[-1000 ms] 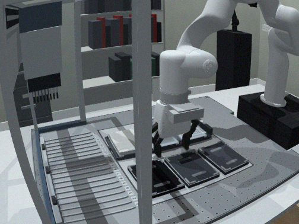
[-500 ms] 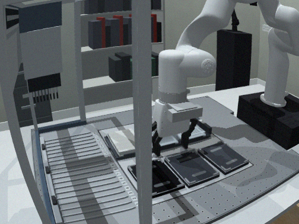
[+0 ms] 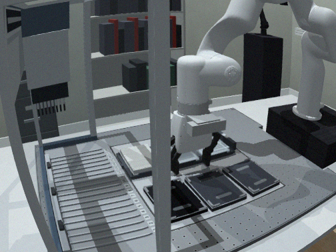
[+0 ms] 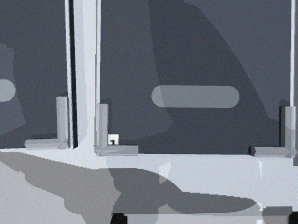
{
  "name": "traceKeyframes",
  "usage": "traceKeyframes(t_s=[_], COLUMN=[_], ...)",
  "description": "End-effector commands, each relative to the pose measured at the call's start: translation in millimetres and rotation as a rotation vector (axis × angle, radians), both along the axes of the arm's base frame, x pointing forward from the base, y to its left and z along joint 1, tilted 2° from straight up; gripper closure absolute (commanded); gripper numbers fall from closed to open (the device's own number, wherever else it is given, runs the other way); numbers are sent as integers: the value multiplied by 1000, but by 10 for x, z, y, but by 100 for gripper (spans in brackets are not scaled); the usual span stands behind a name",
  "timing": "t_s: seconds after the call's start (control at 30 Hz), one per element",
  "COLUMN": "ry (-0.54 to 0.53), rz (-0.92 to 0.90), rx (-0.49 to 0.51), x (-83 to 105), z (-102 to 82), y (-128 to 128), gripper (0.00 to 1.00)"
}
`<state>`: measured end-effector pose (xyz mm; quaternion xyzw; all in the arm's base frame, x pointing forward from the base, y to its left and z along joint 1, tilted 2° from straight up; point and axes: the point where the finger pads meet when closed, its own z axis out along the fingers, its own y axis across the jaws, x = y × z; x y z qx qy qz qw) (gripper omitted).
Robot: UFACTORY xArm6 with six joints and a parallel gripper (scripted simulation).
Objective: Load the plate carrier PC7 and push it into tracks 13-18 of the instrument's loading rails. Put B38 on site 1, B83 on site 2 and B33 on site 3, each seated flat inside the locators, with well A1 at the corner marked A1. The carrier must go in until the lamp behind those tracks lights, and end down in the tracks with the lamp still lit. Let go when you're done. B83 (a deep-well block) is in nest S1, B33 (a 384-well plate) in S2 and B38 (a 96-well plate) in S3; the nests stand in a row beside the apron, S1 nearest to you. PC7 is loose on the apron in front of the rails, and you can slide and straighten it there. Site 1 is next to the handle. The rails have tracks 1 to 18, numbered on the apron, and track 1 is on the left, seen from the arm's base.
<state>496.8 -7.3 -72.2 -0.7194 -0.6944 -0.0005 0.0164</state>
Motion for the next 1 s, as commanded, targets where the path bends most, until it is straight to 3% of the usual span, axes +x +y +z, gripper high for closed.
traceKeyframes(t_s=[0.0, 0.97], ry=[-5, -5], rz=[0, 0], rx=[0, 0], x=[21, 16], z=[18, 15], y=[-21, -147], gripper=[0, 0])
